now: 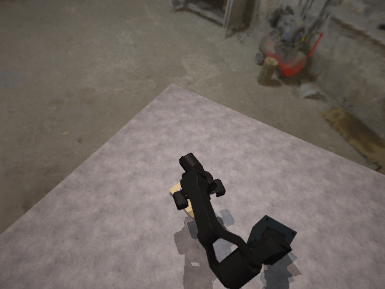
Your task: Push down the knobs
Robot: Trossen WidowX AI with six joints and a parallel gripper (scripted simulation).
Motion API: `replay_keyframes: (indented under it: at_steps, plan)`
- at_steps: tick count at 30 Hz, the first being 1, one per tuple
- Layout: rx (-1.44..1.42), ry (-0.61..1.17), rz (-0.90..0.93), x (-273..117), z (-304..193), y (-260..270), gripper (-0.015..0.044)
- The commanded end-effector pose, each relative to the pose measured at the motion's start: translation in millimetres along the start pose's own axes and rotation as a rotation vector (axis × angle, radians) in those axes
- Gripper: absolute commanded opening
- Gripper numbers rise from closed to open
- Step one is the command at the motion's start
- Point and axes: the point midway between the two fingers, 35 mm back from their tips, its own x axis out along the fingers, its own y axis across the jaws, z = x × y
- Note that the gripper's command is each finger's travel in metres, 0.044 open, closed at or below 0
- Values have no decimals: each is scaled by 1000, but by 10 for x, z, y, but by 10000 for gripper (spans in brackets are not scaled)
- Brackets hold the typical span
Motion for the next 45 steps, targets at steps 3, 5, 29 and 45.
replay_keyframes:
  at_steps: [3,5,29,45]
  plan:
    - [-10,9,-2,82,0,21,0]
    - [-10,9,-2,102,-1,21,0]
    - [-10,9,-2,153,-1,22,0]
    - [-10,9,-2,178,-2,22,0]
